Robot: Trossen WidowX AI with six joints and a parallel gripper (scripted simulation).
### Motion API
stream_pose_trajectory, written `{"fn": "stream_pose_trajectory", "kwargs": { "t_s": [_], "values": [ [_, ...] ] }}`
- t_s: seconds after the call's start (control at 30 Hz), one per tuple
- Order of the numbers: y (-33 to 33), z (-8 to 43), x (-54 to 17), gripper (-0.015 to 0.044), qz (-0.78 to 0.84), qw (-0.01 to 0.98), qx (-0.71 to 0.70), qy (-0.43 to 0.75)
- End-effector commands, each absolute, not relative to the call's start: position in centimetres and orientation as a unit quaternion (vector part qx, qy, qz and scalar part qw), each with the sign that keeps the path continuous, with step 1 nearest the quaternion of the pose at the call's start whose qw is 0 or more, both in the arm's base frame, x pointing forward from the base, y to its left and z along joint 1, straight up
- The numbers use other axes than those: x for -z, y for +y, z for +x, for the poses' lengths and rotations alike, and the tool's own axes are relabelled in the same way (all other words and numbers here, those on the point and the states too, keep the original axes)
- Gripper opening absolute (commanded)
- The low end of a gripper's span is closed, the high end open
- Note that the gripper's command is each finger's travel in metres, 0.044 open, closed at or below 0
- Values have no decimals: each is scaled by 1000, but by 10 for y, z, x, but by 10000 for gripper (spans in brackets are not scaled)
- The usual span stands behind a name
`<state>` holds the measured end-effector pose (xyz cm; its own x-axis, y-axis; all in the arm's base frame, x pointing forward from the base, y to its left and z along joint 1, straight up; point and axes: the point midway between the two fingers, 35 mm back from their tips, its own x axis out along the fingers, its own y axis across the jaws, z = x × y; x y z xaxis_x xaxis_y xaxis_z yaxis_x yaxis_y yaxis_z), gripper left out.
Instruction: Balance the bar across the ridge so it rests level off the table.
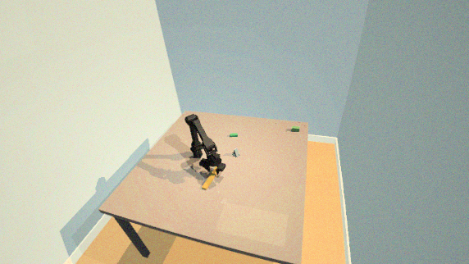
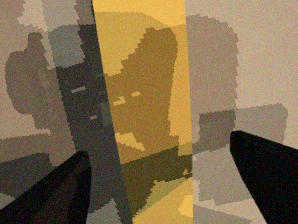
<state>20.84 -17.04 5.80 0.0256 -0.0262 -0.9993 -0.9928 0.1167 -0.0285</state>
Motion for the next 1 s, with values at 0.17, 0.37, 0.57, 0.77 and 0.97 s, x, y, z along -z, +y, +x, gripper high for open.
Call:
{"fn": "stream_pose_trajectory", "kwargs": {
  "t_s": [0.17,0.37,0.57,0.77,0.97],
  "values": [
    [-168,207,-45,315,-479,528,-464,526],
    [-168,207,-45,315,-479,528,-464,526],
    [-168,207,-45,315,-479,528,-464,526],
    [-169,207,-47,236,-478,528,-461,528],
    [-169,207,-47,137,-478,528,-461,528]
  ]
}}
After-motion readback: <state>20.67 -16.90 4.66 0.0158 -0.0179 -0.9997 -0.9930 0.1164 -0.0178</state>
